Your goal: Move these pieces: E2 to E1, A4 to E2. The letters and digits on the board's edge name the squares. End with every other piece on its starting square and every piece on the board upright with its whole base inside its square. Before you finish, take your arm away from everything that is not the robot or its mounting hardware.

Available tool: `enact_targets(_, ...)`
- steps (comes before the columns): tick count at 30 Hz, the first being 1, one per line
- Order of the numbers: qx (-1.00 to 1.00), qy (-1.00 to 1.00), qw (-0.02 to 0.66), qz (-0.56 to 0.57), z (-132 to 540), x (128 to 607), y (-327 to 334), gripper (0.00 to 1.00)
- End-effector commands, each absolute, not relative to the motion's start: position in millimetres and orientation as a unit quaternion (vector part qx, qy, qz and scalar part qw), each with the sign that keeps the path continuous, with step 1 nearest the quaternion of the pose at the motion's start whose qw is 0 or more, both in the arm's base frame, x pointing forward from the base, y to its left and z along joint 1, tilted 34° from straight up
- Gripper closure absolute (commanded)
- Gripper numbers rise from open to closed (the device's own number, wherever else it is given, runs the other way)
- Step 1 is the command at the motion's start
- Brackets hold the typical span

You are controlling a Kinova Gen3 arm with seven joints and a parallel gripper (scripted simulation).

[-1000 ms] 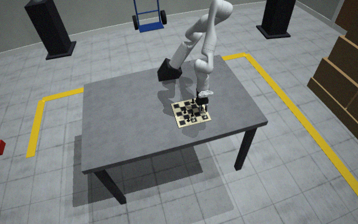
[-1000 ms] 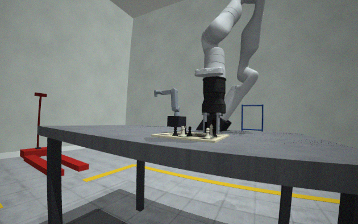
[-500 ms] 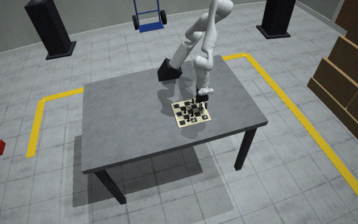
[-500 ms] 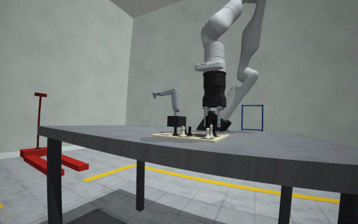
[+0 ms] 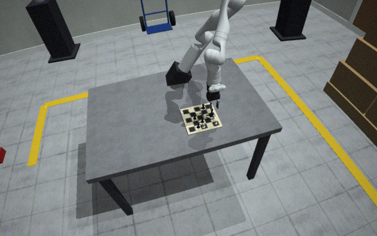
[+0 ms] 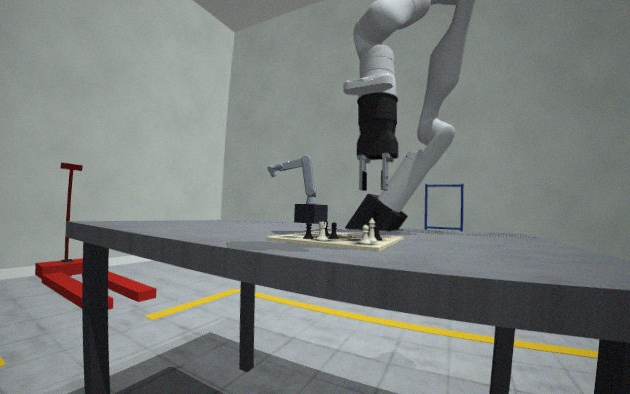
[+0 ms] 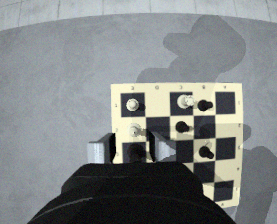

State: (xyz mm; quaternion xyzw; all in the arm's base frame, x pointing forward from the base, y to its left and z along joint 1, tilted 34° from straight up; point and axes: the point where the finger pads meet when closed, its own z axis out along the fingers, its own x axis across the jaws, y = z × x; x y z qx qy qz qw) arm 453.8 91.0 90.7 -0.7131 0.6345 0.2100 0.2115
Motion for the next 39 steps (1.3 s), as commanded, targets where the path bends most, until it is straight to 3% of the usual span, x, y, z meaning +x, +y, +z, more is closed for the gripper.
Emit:
enact_targets(1, -0.713, 0.636, 0.215, 0.203, 98, 458, 85, 0.27)
enact_targets(4, -0.713, 0.636, 0.215, 0.203, 99, 458, 85, 0.27)
enact_targets(5, -0.713, 0.636, 0.215, 0.203, 99, 458, 85, 0.00)
enact_targets(39, -0.713, 0.636, 0.215, 0.203, 121, 459, 70, 0.00)
